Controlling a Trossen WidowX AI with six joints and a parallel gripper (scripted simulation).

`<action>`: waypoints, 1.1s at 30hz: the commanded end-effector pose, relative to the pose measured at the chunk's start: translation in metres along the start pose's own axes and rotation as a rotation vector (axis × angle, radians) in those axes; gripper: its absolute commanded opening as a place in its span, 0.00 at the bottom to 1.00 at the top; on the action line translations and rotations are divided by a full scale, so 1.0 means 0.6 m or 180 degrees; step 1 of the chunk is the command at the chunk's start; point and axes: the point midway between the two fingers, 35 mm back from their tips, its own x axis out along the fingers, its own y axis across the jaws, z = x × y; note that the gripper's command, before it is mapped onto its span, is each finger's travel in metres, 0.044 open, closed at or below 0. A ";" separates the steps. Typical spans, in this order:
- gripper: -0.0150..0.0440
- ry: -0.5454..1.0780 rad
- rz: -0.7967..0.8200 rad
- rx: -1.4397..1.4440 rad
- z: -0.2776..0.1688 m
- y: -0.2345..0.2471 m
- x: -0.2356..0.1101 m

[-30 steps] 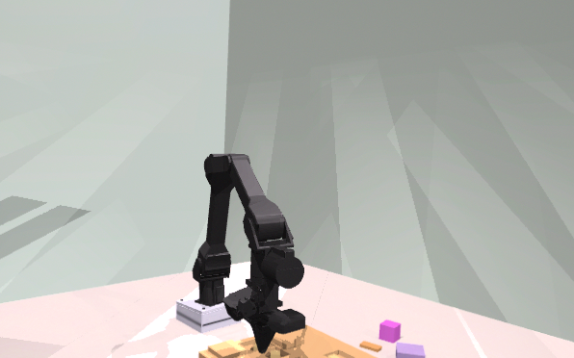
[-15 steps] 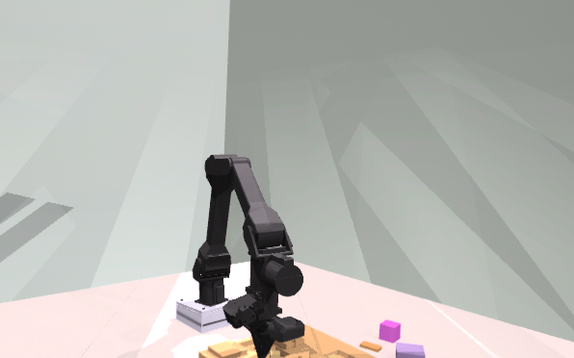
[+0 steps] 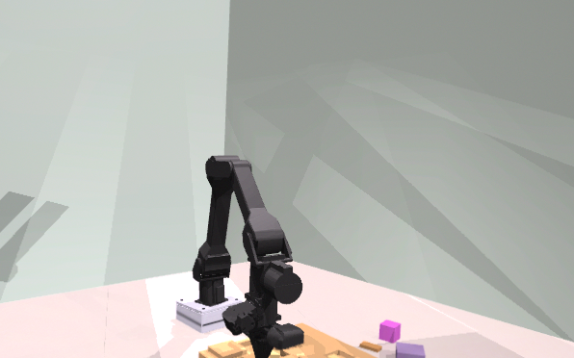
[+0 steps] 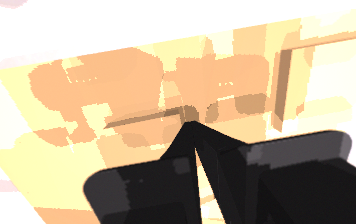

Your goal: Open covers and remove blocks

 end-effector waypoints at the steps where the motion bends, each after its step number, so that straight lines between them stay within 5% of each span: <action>1: 0.25 0.0001 -0.0026 -0.0012 0.000 -0.003 0.005; 33: 0.25 -0.0001 -0.0018 -0.0012 0.011 0.058 0.004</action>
